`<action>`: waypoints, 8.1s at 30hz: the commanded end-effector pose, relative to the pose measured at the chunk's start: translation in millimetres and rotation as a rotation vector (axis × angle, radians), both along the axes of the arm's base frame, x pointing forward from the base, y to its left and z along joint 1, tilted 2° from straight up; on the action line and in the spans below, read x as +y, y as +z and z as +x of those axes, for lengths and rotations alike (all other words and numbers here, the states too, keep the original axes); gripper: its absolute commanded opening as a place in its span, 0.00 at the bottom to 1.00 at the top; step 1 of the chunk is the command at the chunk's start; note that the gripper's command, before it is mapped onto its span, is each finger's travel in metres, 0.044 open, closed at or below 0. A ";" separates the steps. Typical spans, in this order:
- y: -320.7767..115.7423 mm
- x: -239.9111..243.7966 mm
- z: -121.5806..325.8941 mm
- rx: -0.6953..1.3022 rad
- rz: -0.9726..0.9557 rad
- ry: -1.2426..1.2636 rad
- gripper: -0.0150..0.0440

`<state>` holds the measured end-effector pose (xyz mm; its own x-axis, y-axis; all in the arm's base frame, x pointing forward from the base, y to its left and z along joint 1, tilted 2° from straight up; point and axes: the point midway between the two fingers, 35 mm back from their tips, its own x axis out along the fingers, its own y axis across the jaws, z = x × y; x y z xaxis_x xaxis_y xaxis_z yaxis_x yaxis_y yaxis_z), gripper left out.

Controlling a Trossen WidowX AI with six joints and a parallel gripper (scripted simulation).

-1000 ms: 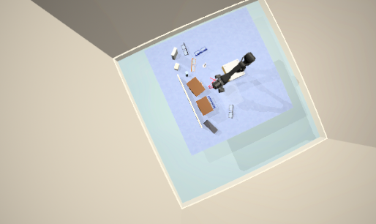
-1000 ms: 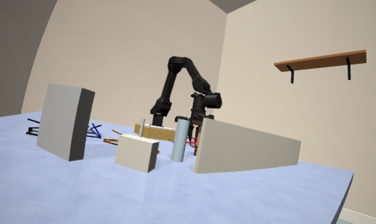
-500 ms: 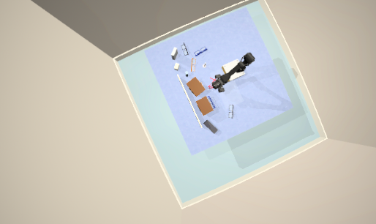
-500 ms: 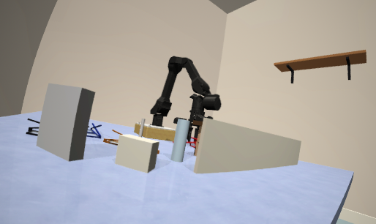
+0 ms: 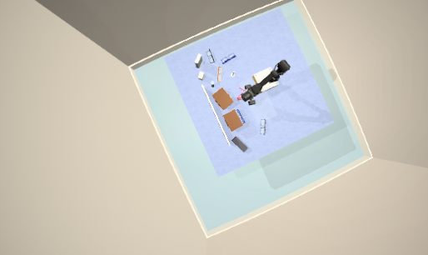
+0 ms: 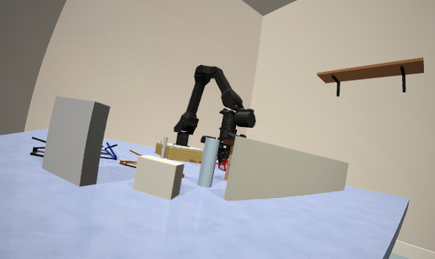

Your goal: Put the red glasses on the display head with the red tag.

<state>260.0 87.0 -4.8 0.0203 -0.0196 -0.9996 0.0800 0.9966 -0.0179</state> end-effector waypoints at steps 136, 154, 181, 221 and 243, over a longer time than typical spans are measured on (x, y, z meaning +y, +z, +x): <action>50.1 -223.6 20.0 0.031 -0.042 1.048 0.25; 49.5 -209.4 20.4 0.030 -0.041 1.048 0.25; 48.8 -190.5 25.7 0.029 -0.040 1.048 0.25; 73.8 -193.9 23.2 0.029 -0.040 1.048 0.25; 110.8 -235.5 14.5 0.017 -0.035 0.588 0.25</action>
<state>276.0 -139.3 108.1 0.0313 -0.0482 -0.9983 -0.5748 0.8163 -0.0575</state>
